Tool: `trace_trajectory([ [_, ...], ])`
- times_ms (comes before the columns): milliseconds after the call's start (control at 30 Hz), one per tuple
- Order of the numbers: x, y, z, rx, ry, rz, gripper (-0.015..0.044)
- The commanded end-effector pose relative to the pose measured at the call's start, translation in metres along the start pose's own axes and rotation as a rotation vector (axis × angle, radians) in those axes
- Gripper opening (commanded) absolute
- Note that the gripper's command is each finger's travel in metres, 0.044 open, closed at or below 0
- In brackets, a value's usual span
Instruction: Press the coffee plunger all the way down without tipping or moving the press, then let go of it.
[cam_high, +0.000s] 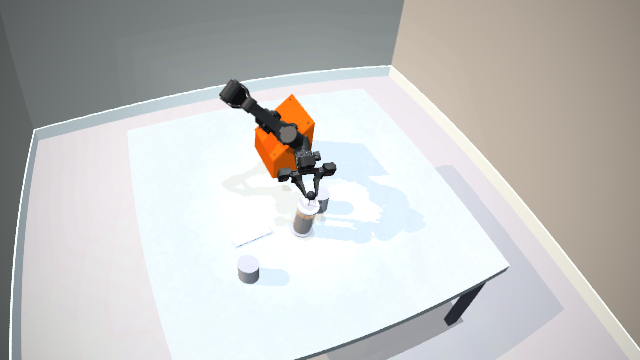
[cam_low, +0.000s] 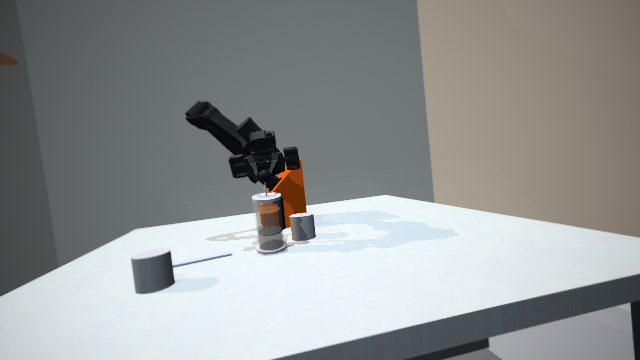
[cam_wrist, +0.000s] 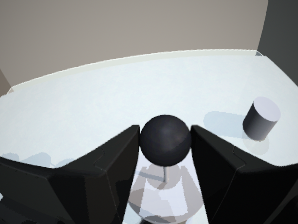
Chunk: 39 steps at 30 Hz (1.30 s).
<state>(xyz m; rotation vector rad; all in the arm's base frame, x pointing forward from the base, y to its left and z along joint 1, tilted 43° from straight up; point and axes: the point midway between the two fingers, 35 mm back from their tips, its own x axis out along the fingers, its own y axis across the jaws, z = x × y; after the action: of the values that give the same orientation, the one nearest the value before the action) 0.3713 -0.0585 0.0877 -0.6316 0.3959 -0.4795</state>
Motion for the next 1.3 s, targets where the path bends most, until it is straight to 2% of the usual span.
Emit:
trace_trajectory([
  [0,0.0070,-0.0016,-0.0221,-0.035,0.066,-0.012,0.0125],
  [1267,0.0168,0.0021,-0.0135,-0.034,0.066,-0.012,0.0125],
])
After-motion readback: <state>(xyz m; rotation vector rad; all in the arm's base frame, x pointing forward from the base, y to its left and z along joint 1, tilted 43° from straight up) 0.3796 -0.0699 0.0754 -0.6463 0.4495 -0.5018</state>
